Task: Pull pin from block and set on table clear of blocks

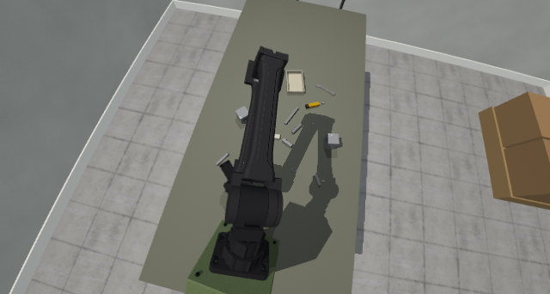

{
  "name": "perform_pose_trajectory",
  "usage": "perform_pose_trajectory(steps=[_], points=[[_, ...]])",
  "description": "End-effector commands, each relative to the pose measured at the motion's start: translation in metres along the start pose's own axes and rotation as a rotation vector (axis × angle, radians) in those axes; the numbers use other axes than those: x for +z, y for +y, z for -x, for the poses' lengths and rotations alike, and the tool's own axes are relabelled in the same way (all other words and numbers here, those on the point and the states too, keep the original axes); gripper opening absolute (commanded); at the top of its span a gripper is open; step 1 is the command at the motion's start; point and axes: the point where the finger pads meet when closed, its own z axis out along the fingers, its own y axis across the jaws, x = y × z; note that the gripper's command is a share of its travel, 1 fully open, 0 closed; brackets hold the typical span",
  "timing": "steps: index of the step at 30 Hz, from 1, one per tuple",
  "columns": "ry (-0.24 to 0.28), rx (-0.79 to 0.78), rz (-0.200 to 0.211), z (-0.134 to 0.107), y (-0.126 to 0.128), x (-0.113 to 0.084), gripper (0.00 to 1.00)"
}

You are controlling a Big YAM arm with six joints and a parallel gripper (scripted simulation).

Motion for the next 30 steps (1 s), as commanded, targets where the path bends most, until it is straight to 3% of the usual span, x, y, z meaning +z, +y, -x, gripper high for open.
perform_pose_trajectory(steps=[1, 25, 30], points=[[0.010, -0.006, 0.020, -0.003, 0.009, -0.016, 0.53], [0.003, -0.005, 0.027, 0.001, 0.013, -0.022, 0.53], [0.002, -0.003, 0.029, 0.004, 0.014, -0.035, 0.53]])
